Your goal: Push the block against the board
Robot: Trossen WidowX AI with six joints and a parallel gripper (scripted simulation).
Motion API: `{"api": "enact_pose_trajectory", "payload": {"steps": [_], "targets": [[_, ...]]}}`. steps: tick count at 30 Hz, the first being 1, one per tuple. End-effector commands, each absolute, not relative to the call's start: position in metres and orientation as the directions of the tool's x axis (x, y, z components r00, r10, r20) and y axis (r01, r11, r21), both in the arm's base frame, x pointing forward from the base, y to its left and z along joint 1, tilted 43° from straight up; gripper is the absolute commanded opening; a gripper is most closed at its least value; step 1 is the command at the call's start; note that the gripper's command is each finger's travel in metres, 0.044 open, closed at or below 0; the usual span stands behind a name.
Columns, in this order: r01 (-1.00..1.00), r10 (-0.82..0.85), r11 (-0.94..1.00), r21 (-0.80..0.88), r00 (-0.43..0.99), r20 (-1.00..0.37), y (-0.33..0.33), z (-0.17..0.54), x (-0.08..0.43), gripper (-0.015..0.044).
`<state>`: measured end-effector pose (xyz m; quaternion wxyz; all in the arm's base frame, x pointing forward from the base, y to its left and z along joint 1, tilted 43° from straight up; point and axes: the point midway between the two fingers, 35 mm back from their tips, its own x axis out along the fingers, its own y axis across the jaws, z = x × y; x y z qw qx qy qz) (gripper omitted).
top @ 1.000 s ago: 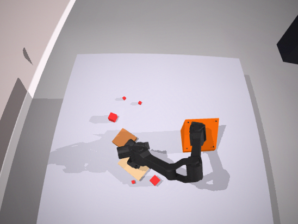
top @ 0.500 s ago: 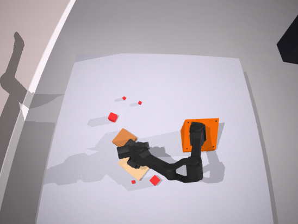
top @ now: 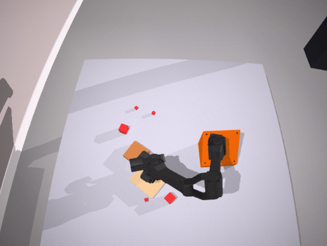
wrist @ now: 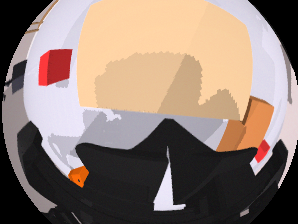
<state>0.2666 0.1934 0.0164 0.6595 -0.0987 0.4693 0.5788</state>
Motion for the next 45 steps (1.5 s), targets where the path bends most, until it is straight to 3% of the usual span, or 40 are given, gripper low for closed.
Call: {"api": "enact_pose_trajectory", "payload": {"steps": [1,20,31,45], "targets": [[-0.854,0.673,0.306,0.420,-0.118,-0.730,0.189,0.012,0.261,0.0000],[-0.854,0.672,0.306,0.421,-0.119,-0.731,0.171,-0.003,0.246,0.0000],[-0.851,0.672,0.310,0.423,-0.118,-0.731,0.136,0.039,0.257,0.0000],[-0.541,0.672,0.575,0.614,-0.116,-0.732,0.152,0.053,0.310,0.0000]]}}
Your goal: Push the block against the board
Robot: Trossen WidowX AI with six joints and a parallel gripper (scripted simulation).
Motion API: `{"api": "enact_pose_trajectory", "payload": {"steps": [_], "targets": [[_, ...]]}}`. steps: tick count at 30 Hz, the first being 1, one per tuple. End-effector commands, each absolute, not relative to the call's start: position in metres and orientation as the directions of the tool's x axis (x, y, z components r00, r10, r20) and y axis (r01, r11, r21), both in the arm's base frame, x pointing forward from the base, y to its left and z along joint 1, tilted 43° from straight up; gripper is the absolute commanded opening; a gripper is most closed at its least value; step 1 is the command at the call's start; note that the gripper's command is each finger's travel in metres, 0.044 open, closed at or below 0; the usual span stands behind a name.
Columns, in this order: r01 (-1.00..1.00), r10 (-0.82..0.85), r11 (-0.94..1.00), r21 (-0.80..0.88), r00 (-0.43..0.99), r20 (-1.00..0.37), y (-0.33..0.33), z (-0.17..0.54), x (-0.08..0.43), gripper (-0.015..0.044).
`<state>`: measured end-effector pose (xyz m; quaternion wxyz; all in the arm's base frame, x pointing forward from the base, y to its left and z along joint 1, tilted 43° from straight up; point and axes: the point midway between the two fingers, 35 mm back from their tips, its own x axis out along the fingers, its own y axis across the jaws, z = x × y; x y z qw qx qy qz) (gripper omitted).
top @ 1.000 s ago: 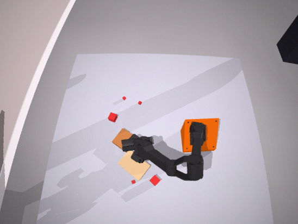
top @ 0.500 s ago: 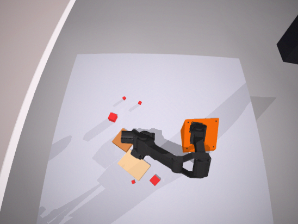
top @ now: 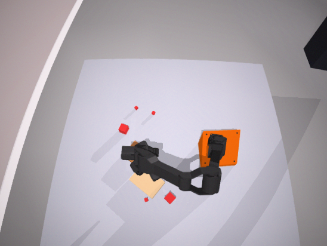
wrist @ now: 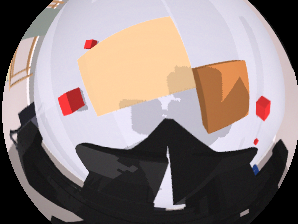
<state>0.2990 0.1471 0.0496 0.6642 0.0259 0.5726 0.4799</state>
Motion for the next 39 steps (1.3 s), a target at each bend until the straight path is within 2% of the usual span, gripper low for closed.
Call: {"api": "enact_pose_trajectory", "payload": {"steps": [1,16,31,39], "targets": [[-0.512,0.672,0.591,0.623,-0.116,-0.732,0.153,0.054,0.313,0.0000],[-0.029,0.672,0.734,0.679,-0.113,-0.732,0.174,0.066,0.365,0.0000],[0.463,0.674,0.686,0.562,-0.111,-0.731,0.196,0.074,0.409,0.0000],[0.506,0.674,0.671,0.542,-0.111,-0.731,0.207,0.065,0.412,0.0000]]}}
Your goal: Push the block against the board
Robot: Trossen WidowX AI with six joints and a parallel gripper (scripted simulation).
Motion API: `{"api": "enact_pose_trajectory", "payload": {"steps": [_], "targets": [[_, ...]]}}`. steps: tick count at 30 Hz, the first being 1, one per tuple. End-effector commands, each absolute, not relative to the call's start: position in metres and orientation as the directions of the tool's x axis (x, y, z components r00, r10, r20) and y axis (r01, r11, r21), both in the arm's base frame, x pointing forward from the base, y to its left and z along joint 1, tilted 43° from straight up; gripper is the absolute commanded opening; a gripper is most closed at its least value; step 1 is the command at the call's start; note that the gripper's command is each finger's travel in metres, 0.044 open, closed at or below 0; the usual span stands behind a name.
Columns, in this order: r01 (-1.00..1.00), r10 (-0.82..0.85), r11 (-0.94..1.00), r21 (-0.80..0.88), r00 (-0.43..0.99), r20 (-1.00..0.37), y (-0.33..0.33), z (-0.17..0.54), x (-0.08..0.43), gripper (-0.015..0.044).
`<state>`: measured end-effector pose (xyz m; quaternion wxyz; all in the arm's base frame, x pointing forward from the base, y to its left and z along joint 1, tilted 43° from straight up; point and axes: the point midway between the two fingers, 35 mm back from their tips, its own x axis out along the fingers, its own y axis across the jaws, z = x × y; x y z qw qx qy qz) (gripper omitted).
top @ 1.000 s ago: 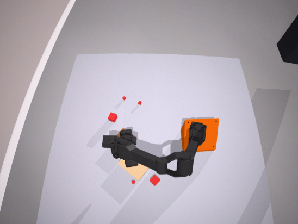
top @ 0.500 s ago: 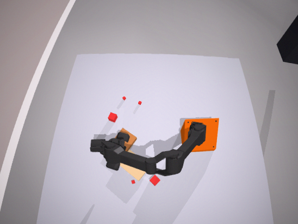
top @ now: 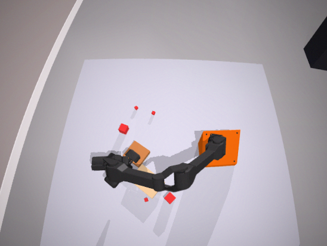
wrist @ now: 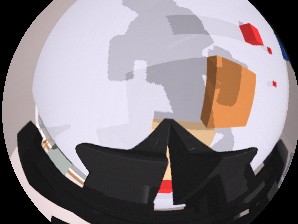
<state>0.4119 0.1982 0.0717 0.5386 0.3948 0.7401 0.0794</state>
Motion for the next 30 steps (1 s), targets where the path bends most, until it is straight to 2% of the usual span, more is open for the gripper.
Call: {"api": "enact_pose_trajectory", "payload": {"steps": [1,4,30], "targets": [[0.506,0.674,0.671,0.542,-0.111,-0.731,0.217,0.054,0.411,0.0000],[0.507,0.676,0.669,0.543,-0.111,-0.729,0.236,0.034,0.407,0.0000],[0.507,0.675,0.670,0.542,-0.112,-0.729,0.246,0.047,0.386,0.0000]]}}
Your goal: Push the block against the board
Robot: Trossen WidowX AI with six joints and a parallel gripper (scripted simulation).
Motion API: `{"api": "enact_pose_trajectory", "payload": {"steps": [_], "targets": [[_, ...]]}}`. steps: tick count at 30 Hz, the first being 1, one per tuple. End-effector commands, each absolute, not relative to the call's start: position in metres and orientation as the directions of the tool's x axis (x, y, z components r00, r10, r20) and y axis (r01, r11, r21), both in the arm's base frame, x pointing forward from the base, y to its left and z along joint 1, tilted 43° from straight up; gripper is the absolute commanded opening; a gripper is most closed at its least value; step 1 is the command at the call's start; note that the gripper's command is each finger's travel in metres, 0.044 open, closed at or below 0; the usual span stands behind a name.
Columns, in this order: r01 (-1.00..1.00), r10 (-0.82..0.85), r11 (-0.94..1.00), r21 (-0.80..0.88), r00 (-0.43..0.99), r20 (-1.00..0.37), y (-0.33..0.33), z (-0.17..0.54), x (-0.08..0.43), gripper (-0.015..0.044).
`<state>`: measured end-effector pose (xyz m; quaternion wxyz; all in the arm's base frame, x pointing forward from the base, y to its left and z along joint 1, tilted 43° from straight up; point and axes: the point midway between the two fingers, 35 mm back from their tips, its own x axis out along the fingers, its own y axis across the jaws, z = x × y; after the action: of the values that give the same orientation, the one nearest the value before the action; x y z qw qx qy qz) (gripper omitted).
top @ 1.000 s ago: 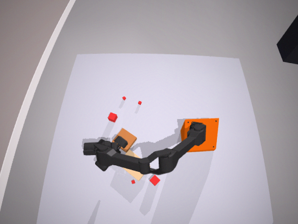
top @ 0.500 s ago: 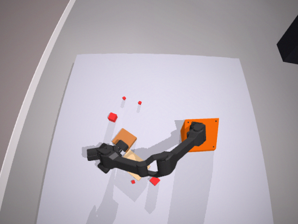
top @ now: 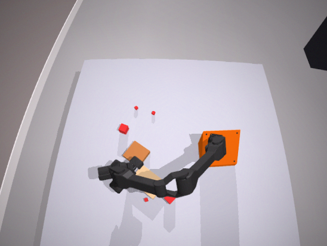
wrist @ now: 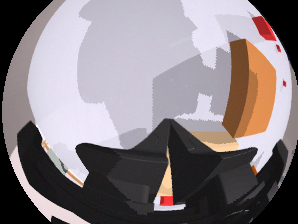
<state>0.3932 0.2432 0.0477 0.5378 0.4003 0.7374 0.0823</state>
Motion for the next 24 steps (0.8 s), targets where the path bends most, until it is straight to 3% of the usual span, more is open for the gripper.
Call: {"api": "enact_pose_trajectory", "payload": {"steps": [1,24], "targets": [[0.507,0.675,0.670,0.542,-0.112,-0.729,0.246,0.047,0.385,0.0000],[0.507,0.675,0.670,0.542,-0.112,-0.729,0.244,0.044,0.398,0.0000]]}}
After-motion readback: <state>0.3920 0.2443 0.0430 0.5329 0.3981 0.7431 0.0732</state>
